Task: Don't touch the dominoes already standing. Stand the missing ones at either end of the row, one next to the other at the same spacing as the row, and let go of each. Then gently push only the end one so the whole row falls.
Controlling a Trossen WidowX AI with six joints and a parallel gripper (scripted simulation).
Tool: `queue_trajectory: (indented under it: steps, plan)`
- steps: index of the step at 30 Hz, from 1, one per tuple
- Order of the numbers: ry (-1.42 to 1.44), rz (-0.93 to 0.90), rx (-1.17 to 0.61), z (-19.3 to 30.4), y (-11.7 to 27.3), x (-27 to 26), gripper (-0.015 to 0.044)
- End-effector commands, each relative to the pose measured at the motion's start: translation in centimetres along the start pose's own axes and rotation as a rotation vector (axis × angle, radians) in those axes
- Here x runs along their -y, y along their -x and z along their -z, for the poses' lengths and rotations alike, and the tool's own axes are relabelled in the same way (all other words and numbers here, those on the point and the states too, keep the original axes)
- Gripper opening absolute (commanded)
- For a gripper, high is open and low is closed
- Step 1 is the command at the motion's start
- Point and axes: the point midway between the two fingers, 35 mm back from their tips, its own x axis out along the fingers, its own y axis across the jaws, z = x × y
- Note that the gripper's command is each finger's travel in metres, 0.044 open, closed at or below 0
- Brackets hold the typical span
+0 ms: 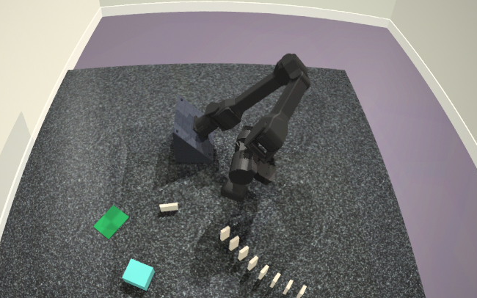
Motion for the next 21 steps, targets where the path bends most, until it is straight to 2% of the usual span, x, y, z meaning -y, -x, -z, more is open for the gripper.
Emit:
queue_trajectory:
  steps: [1, 14, 21]
  plan:
    - [-0.004, -0.001, 0.003, -0.05, -0.39, -0.05, 0.044]
    - [-0.004, -0.001, 0.003, -0.05, -0.39, -0.05, 0.0107]
    - [-0.004, -0.001, 0.003, -0.05, -0.39, -0.05, 0.0107]
